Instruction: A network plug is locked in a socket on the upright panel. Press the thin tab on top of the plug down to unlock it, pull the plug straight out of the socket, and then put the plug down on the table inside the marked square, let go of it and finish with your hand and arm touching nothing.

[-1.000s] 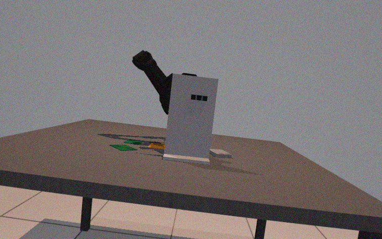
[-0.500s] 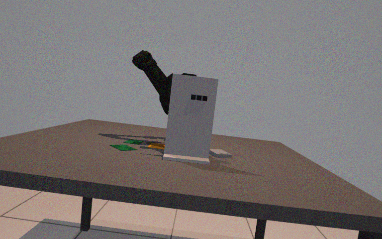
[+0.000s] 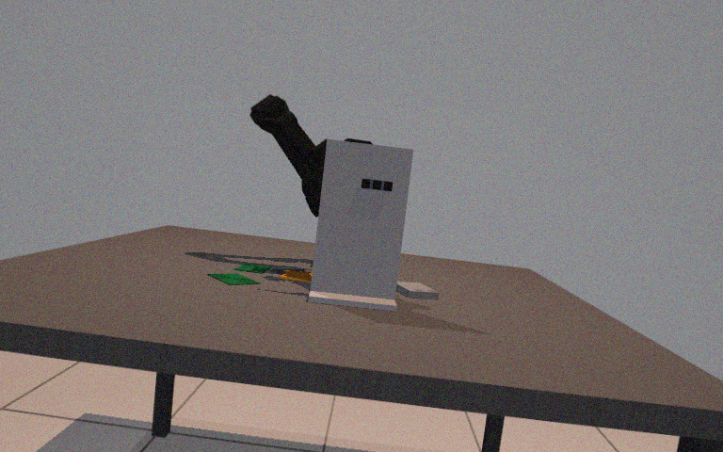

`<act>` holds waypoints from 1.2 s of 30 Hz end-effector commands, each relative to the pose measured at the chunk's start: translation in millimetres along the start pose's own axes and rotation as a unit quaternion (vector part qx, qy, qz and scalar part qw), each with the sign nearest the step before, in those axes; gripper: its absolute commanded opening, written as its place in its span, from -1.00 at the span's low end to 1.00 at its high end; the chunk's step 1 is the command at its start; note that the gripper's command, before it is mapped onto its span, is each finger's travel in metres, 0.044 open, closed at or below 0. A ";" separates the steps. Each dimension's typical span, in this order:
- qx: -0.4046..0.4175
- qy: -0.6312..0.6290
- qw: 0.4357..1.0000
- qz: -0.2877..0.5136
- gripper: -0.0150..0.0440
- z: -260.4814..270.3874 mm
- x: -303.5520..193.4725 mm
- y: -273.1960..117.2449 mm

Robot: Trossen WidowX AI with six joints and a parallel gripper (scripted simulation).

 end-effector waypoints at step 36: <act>-0.003 0.001 1.000 0.000 -0.49 -2.7 -6.7 -24.4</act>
Point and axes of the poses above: the point midway between the two fingers, 35 mm back from their tips, its own y axis out along the fingers, its own z axis across the jaws, x = y × z, the point moved 8 cm from there along -y, back along the fingers, and after that the axes turned 12 degrees about y, right-handed, at the moved point
